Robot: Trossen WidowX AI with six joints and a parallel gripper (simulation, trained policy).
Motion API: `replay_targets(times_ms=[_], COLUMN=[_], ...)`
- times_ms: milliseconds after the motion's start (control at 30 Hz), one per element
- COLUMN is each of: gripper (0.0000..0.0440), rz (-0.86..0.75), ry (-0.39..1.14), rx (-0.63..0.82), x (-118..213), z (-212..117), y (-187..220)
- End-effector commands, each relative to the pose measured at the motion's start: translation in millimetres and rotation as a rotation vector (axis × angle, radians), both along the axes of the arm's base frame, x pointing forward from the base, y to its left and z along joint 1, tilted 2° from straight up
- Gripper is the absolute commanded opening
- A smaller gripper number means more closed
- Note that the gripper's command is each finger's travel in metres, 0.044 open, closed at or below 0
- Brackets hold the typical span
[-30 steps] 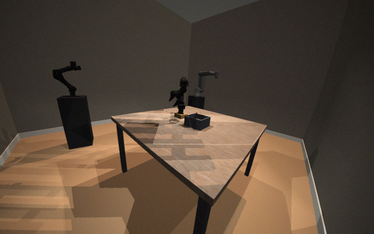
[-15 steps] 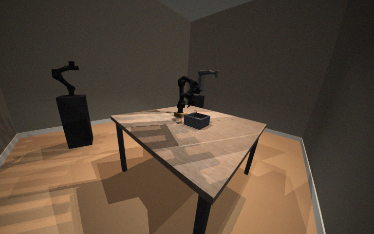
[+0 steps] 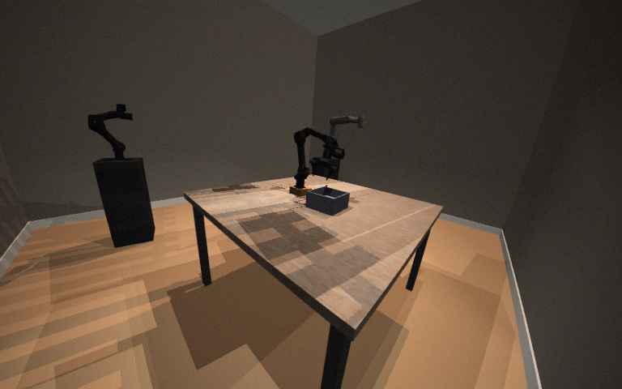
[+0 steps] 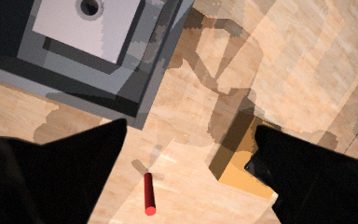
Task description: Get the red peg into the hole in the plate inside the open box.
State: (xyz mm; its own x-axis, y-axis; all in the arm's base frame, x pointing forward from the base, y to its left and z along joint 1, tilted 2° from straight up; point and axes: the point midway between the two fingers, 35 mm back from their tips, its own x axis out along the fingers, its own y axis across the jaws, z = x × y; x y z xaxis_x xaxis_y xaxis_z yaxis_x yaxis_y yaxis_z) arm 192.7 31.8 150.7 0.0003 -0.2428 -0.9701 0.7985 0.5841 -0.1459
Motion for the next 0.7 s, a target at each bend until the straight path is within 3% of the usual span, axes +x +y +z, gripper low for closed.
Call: replay_targets(times_ms=[0, 667], gripper=[0.0440, 0.0440], rz=[0.015, 0.144], ry=[0.019, 0.043], rx=[0.026, 0.133], x=[-7.4, -41.0], z=[-7.1, -68.6], y=[16.5, 99.7])
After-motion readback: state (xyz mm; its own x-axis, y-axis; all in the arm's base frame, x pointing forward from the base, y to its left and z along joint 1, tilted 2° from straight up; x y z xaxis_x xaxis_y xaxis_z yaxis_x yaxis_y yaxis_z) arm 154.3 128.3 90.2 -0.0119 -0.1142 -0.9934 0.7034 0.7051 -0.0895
